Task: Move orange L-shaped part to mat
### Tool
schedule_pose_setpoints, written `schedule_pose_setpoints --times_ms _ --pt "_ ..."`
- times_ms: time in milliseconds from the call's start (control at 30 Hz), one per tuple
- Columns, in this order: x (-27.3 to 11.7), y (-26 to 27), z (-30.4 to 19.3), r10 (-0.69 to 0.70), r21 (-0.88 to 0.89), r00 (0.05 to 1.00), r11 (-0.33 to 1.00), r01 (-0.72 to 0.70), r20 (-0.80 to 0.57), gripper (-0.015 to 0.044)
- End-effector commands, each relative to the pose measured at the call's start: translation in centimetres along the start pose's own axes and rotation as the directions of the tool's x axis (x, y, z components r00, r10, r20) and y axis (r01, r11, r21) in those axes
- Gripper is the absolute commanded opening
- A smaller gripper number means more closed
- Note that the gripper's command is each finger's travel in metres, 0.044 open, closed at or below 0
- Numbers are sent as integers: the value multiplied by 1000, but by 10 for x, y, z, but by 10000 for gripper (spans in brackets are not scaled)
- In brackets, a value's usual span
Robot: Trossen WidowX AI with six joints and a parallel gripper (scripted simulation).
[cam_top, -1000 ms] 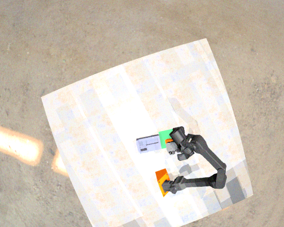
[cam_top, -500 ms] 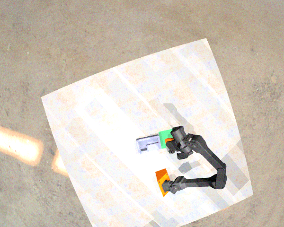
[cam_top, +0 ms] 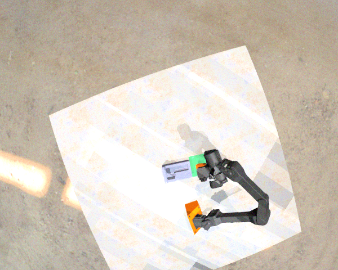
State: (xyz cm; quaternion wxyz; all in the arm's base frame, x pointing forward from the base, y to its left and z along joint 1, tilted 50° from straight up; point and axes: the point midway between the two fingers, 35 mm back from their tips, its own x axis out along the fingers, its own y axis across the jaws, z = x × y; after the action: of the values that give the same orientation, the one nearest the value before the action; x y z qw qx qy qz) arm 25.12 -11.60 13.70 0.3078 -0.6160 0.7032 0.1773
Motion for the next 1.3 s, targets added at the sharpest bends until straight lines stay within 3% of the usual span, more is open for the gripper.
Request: schedule_pose_setpoints --times_ms 0,667,1267 --pt "8 2 -1 2 -5 1000 1000 -2 -5 0" --pt "40 3 -1 2 -5 1000 1000 -2 -7 0" --pt "41 3 -1 2 -5 1000 1000 -2 -8 0"
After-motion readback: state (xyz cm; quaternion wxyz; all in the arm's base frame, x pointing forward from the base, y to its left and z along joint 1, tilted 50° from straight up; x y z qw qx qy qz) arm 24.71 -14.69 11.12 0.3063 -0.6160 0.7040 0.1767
